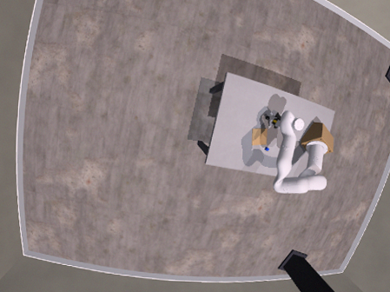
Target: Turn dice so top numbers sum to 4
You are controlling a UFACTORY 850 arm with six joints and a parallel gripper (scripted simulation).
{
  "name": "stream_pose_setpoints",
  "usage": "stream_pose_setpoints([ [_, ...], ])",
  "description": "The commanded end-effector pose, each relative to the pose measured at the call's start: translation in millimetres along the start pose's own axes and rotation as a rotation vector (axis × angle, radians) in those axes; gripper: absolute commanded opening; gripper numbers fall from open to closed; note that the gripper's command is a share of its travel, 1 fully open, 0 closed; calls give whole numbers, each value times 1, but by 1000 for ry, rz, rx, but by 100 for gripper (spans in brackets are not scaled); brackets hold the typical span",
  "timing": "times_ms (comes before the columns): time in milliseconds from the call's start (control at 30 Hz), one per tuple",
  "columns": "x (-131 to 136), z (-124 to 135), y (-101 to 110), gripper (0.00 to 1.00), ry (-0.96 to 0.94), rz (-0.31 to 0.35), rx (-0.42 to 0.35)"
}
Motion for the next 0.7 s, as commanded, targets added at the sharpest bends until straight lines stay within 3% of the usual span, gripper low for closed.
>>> stream_pose_setpoints([
  [0, 0, -1, 9, 21, 1, 1, 2],
  [100, 0, -1, 20, 21, 1, 1, 2],
  [433, 0, 0, 88, 21, 1, 1, 2],
  [667, 0, 0, 99, 21, 1, 1, 2],
])
Point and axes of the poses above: the point where the finger pads meet when closed, its own y axis back along the fingers, its own x axis across the jaws, z = x × y, the point moved 10 cm from there along y, back along the fingers, and after that the axes turned 13 degrees about y, right-handed, at the moved point
